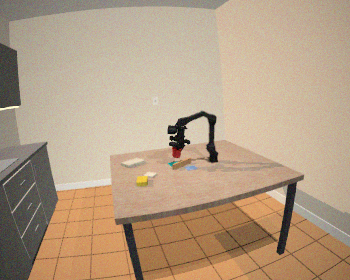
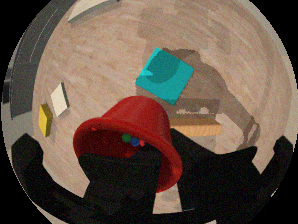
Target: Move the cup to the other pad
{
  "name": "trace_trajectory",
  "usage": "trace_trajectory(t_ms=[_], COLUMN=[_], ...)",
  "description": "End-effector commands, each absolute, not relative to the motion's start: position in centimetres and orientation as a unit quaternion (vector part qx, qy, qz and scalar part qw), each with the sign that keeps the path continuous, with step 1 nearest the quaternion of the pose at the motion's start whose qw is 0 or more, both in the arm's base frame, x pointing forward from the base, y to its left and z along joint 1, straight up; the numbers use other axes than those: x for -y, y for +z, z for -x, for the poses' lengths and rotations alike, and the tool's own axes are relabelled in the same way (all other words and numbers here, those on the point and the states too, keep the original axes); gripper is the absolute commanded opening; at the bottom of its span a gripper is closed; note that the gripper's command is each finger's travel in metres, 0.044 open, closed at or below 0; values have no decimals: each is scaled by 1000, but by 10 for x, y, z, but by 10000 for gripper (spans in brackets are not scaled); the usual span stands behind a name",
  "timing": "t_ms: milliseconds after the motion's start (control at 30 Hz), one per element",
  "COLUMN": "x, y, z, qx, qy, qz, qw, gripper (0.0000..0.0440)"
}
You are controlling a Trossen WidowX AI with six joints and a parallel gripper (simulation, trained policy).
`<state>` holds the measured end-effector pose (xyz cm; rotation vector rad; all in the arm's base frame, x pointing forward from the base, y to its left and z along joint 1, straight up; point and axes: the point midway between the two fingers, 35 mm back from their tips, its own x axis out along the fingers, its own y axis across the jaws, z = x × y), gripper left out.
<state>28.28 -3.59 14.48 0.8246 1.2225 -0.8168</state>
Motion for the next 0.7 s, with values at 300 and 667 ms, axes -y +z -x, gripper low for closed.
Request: trace_trajectory(t_ms=[300,667], x=[75,95], y=[130,100], z=[-301,-303], qx=[-504,-491], qy=[-387,-405], qz=[-387,-400], qw=[668,660], gripper=[0,3])
